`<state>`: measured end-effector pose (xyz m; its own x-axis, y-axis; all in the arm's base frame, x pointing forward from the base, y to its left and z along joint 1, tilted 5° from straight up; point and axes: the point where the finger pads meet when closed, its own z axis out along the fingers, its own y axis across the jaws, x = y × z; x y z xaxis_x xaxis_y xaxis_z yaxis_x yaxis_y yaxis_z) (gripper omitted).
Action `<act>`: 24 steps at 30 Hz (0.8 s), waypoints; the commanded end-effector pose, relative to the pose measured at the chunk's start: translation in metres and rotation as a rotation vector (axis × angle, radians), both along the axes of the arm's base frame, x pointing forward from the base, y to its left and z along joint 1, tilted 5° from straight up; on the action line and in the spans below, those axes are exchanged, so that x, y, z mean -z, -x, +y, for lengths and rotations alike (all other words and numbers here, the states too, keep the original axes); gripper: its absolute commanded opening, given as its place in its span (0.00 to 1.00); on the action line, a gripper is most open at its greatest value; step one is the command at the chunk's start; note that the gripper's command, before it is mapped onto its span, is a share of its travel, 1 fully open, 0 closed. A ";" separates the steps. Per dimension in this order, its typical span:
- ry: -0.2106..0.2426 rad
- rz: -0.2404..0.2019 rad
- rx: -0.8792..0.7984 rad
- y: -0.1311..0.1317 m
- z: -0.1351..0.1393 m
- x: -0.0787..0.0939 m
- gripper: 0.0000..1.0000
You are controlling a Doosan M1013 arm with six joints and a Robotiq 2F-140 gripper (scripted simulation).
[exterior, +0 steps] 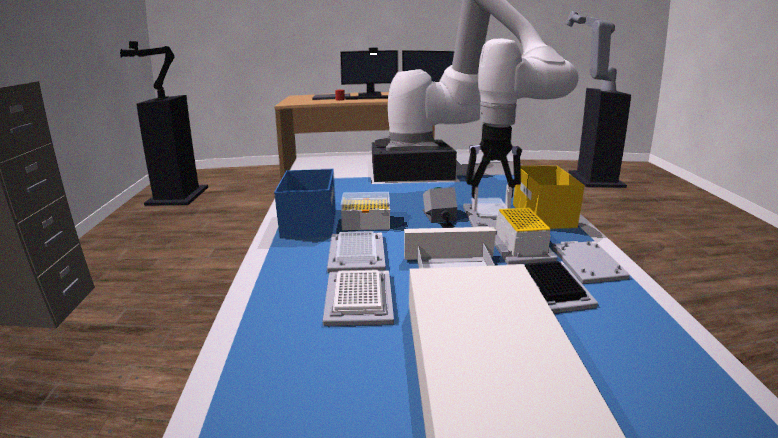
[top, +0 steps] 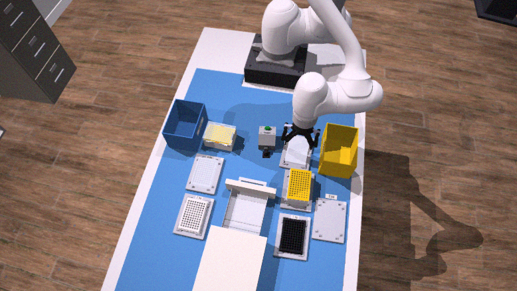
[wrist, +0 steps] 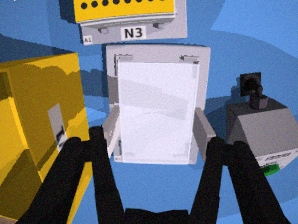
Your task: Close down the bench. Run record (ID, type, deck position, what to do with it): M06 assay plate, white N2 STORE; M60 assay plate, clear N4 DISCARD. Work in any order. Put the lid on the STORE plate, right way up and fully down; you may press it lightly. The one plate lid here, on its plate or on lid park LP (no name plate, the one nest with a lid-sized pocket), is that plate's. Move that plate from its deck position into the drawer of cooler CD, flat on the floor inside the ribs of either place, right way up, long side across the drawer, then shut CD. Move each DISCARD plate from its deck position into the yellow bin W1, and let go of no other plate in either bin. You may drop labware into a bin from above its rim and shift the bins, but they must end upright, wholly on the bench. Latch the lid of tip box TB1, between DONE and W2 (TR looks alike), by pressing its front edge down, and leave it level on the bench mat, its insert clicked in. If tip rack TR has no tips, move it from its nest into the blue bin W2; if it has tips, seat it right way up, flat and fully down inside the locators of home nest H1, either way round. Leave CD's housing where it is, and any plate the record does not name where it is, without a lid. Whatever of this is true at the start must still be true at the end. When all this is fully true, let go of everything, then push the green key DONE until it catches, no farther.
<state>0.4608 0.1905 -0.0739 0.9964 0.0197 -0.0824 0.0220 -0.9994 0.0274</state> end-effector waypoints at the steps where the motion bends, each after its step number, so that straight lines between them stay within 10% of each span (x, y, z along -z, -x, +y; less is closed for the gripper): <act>1: 0.000 0.000 0.000 0.000 0.000 -0.003 0.00; 24: 0.000 0.000 0.000 -0.003 0.001 -0.031 0.00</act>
<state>0.4631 0.1914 -0.0461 0.9964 0.0197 -0.0823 0.0220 -0.9994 0.0274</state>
